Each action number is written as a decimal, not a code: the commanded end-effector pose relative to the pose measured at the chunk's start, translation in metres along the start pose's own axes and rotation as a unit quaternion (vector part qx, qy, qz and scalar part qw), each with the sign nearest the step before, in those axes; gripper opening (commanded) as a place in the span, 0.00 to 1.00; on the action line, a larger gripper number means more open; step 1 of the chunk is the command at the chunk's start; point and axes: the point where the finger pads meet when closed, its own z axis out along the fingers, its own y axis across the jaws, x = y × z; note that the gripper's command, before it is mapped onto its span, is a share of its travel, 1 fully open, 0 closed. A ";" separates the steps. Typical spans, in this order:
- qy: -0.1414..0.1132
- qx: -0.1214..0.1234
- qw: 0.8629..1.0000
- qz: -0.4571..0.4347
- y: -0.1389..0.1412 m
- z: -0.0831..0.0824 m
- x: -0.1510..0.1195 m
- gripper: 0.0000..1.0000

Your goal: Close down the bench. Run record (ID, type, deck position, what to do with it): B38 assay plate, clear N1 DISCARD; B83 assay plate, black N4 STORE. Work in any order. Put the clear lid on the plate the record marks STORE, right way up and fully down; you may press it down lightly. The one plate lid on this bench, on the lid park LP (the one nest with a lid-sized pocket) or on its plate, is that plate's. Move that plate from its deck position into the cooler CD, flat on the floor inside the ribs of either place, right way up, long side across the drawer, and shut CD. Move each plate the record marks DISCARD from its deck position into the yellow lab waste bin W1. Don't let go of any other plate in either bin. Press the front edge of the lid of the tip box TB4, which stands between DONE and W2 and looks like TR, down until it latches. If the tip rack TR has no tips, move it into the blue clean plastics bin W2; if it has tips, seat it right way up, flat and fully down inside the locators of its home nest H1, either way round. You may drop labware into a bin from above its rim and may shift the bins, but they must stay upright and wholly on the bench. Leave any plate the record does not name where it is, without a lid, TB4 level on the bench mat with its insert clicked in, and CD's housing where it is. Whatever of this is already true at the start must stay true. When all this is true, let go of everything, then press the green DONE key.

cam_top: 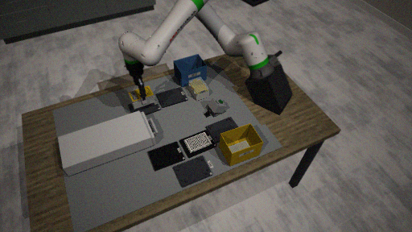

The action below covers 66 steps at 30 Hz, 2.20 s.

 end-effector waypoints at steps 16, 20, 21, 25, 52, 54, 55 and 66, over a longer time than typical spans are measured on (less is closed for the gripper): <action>0.000 0.000 1.000 0.000 0.000 -0.021 0.000 0.00; 0.000 0.000 1.000 0.000 0.000 -0.026 0.000 0.00; 0.000 0.000 1.000 0.000 0.000 -0.026 0.000 0.00; 0.000 0.000 1.000 0.000 0.000 -0.030 0.000 0.00; 0.000 0.000 1.000 0.000 0.000 -0.064 0.000 0.00; 0.000 0.000 1.000 0.000 0.000 -0.066 0.000 0.00; 0.000 0.000 1.000 0.000 0.000 -0.066 0.000 0.00; 0.000 0.000 1.000 0.000 0.000 -0.077 0.000 0.00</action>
